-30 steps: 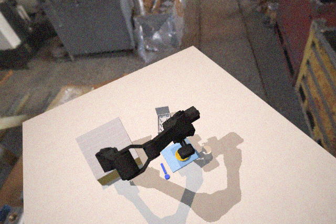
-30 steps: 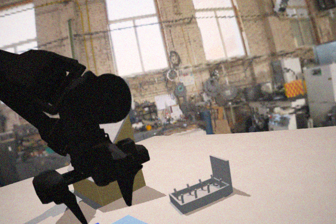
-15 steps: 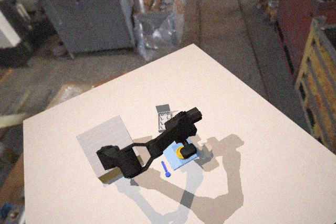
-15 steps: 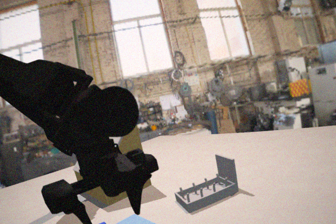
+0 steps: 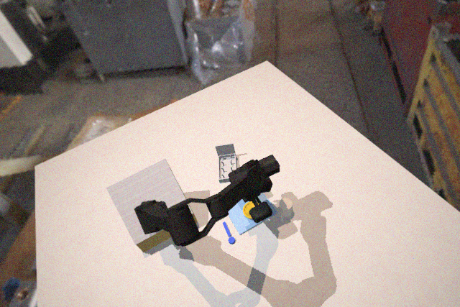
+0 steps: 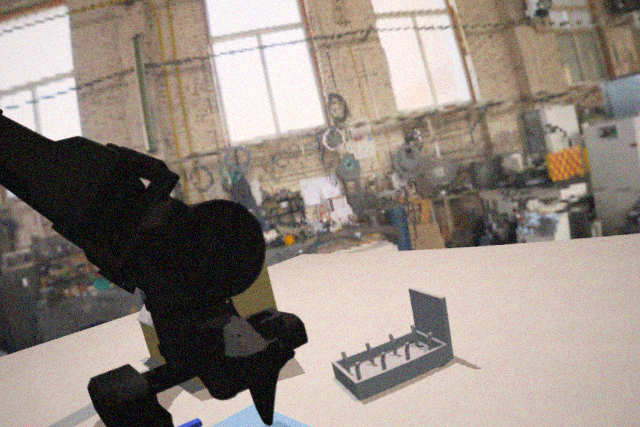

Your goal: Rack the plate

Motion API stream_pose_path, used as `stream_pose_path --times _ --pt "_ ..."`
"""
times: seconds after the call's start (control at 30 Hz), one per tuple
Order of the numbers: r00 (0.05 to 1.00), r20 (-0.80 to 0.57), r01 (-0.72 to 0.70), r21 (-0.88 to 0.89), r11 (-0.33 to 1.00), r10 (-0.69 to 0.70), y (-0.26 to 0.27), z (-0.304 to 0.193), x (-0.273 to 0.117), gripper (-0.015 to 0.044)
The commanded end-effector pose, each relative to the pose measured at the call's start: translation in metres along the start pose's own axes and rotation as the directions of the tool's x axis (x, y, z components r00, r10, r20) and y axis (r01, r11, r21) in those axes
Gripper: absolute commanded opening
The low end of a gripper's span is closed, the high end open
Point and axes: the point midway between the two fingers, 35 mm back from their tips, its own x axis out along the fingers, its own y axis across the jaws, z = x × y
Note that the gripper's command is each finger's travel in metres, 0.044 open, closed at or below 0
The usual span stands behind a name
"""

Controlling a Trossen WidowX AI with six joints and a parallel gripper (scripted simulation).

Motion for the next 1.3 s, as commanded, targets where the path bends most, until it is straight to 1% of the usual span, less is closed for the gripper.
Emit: stream_pose_path --times 0.0,0.3,0.33,0.37,0.57,0.93,1.03,1.27 --pt "1.0 -0.003 0.004 -0.003 1.0 -0.004 -0.001 -0.001 0.008 0.04" --pt "1.0 -0.002 0.006 -0.004 1.0 -0.006 -0.002 -0.003 0.02 0.04" --pt "1.0 -0.002 0.006 -0.004 1.0 -0.006 -0.002 -0.003 0.02 0.0374" --pt "1.0 -0.002 0.006 -0.004 1.0 -0.006 -0.002 -0.003 0.02 0.0367" --pt "1.0 -0.002 0.006 -0.004 1.0 -0.006 -0.002 -0.003 0.02 0.0366" --pt "1.0 -0.002 0.006 -0.004 1.0 -0.006 -0.002 -0.003 0.02 0.0293" --pt "1.0 -0.002 0.004 -0.004 1.0 -0.004 -0.001 -0.002 0.017 0.0214" --pt "1.0 -0.001 -0.01 -0.004 1.0 0.01 0.003 0.008 -0.019 0.003"
